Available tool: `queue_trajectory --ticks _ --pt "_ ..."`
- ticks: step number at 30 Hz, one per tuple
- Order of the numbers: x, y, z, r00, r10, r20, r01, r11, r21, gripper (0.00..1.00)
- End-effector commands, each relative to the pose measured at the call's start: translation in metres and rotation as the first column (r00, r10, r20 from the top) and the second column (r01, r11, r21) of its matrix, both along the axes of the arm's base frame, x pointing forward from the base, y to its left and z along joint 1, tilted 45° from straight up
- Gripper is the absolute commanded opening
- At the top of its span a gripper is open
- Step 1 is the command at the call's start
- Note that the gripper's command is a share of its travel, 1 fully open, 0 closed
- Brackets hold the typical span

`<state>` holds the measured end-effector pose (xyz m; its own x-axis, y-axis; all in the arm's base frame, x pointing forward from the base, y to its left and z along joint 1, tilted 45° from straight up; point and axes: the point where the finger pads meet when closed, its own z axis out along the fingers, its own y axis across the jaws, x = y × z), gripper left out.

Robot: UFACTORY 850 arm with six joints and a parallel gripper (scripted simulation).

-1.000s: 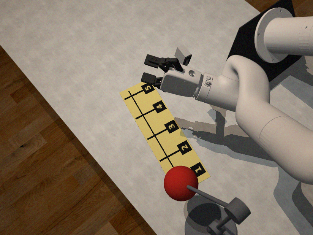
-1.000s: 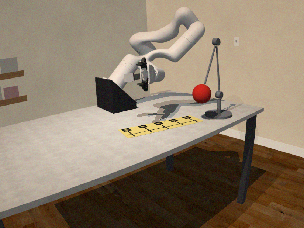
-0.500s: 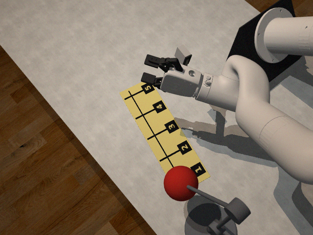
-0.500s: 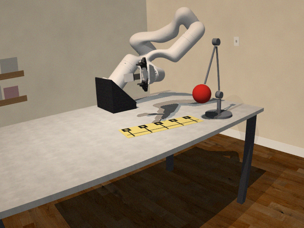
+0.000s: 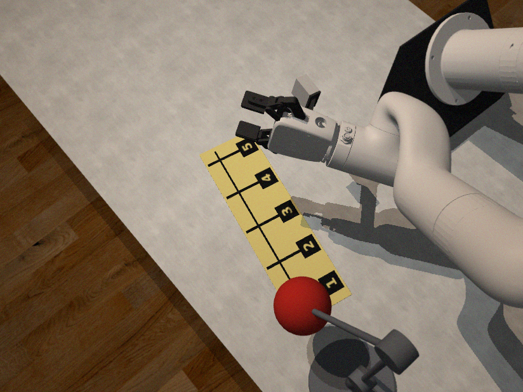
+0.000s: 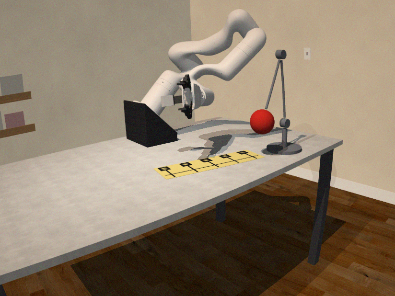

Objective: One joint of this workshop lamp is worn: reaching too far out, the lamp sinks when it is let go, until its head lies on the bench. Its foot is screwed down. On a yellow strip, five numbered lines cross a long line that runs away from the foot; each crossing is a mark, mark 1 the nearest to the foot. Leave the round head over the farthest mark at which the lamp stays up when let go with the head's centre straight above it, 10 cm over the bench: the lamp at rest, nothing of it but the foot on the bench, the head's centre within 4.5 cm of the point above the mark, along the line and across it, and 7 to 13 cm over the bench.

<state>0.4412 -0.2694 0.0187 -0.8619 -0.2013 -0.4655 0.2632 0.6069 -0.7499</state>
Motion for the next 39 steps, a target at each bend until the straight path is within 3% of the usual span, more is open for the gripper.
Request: queue_trajectory --ticks 1,5,22,39 --pt "0.000 0.000 0.000 1.000 -0.001 0.001 0.001 1.000 -0.001 1.00" --pt "0.000 0.000 0.000 1.000 -0.001 0.001 0.001 1.000 -0.001 1.00" --pt "0.020 0.016 0.032 0.961 0.264 0.084 -0.275 0.946 0.169 1.00" --pt "0.030 0.030 0.062 0.876 0.448 0.177 -0.481 0.832 0.276 1.00"
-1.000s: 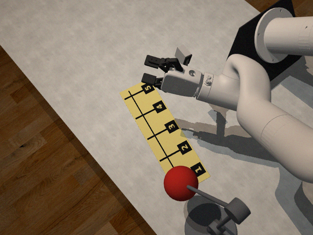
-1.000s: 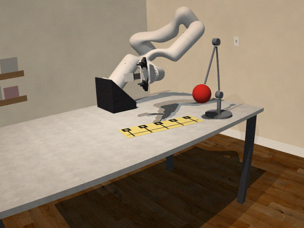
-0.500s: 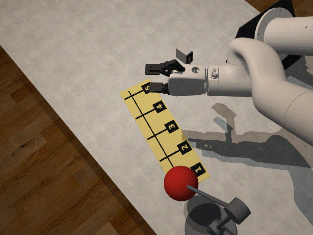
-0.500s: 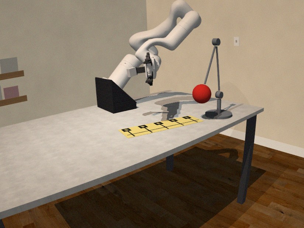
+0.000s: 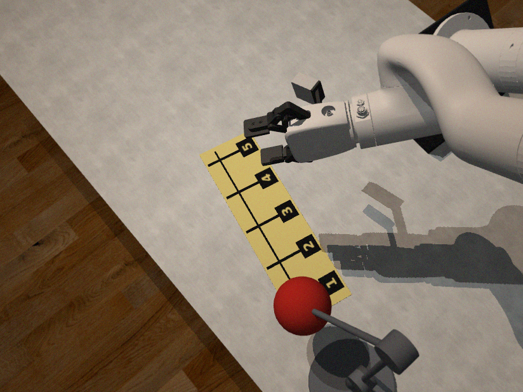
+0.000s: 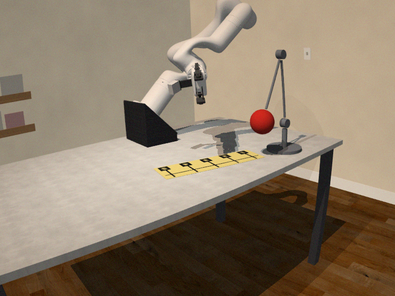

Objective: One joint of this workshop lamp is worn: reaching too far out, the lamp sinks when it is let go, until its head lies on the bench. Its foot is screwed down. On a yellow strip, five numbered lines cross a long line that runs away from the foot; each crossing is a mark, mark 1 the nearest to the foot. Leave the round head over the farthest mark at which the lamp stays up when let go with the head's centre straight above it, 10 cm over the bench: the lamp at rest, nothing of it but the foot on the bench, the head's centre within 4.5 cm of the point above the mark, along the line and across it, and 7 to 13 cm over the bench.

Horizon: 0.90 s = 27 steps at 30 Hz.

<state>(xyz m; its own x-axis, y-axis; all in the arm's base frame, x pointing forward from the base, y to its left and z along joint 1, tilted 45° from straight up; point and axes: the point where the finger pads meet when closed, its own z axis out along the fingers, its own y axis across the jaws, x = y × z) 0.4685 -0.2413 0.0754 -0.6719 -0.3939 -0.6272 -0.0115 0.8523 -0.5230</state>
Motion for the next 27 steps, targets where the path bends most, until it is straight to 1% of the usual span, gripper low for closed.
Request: queue_trajectory --ticks 1,8,15,17,27 --pt "0.004 0.002 0.007 0.998 0.059 0.015 -0.059 0.997 0.043 1.00" --pt "0.007 0.007 0.023 0.985 0.164 0.045 -0.168 0.980 0.108 1.00" --pt "0.010 0.013 0.038 0.961 0.265 0.082 -0.275 0.946 0.169 1.00" --pt "0.010 0.013 0.038 0.961 0.265 0.082 -0.275 0.946 0.169 1.00" --pt "0.012 0.017 0.060 0.908 0.395 0.141 -0.419 0.875 0.244 1.00"
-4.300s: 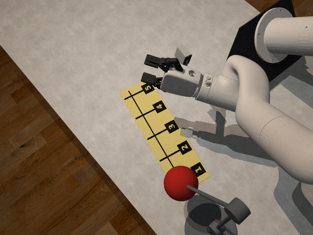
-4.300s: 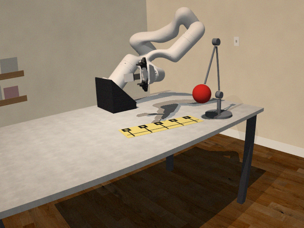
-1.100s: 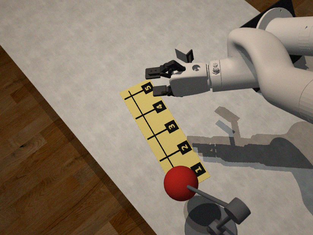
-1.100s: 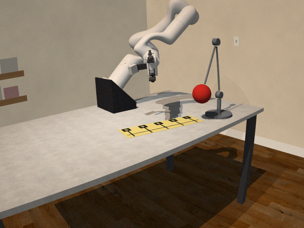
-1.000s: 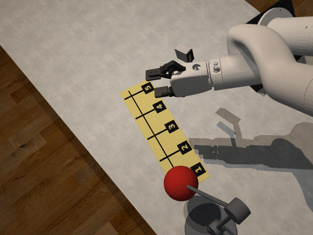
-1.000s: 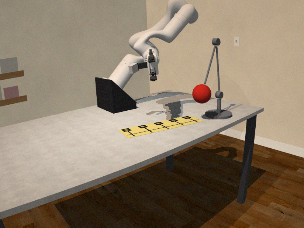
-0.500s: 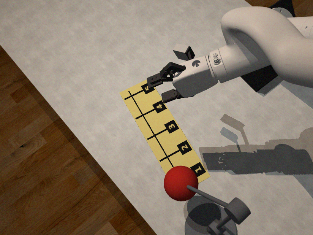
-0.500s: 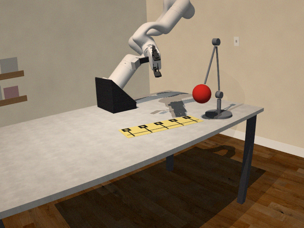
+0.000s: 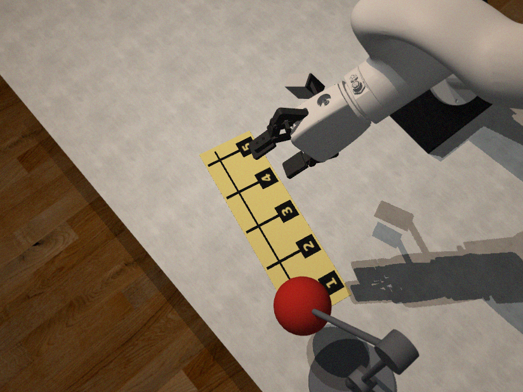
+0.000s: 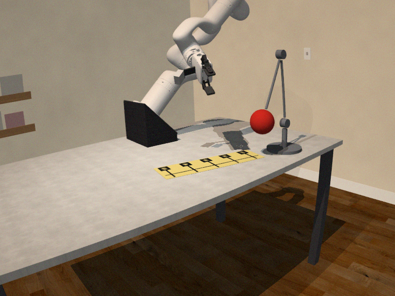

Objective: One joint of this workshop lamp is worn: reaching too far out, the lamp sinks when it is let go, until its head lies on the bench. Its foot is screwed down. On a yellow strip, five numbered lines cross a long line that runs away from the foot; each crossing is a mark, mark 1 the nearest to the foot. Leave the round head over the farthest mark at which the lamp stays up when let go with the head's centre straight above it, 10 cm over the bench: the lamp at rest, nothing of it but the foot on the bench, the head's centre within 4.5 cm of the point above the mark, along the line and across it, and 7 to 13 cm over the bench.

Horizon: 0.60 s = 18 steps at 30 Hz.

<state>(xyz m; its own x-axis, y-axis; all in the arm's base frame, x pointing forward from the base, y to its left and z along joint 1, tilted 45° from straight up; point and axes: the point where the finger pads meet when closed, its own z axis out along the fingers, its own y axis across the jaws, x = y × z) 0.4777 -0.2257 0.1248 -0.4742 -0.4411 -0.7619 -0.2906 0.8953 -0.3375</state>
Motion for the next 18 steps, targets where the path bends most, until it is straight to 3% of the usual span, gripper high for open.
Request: queue_trajectory --ticks 1,18 --pt "0.003 0.002 0.013 0.996 0.090 0.022 -0.091 0.994 0.062 1.00" --pt "0.003 0.006 0.047 0.948 0.303 0.095 -0.316 0.930 0.190 1.00"
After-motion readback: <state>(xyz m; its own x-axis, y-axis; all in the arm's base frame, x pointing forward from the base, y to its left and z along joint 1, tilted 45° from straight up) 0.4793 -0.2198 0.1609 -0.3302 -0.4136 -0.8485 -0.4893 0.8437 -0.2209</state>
